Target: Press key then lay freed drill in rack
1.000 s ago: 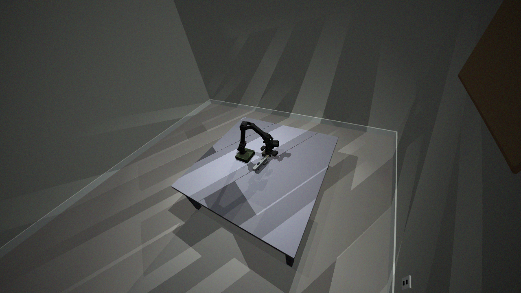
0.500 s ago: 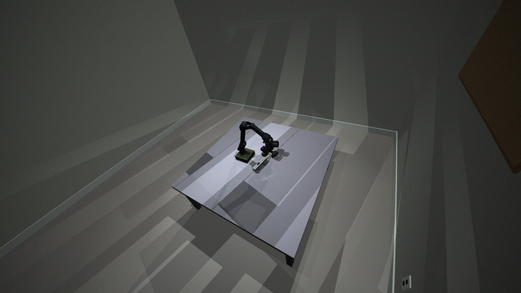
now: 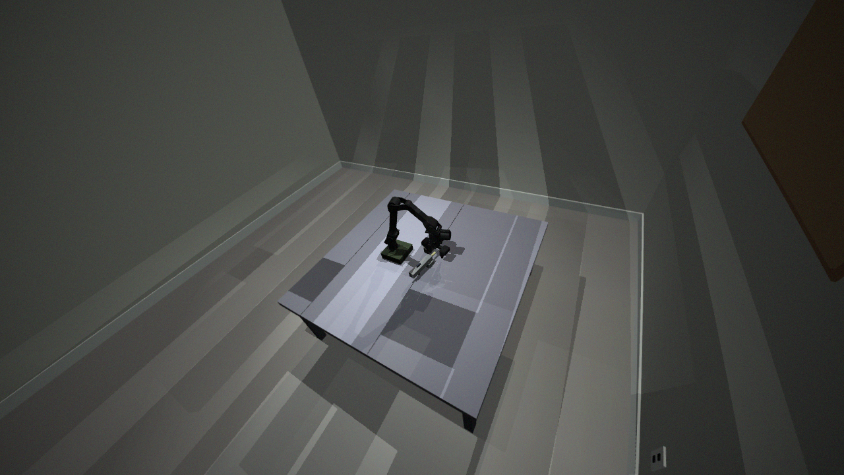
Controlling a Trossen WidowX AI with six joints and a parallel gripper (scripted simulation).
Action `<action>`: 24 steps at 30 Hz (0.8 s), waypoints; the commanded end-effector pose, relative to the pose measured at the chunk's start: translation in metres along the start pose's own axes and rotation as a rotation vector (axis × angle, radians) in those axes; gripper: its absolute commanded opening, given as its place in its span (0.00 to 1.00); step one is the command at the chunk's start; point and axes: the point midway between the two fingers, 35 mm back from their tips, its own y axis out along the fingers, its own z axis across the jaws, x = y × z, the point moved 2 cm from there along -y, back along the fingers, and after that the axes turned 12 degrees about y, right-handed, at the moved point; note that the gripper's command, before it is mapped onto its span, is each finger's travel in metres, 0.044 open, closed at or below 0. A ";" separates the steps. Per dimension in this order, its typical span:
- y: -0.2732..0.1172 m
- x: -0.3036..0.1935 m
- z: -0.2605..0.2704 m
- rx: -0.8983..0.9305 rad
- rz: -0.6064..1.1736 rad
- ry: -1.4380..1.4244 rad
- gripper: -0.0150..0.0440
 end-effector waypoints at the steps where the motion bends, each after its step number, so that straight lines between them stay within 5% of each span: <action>1: 0.001 -0.002 0.000 0.003 -0.002 -0.004 1.00; 9: 0.003 -0.006 0.000 0.003 -0.001 -0.004 1.00; 24: 0.002 -0.004 -0.001 -0.001 0.000 0.000 0.33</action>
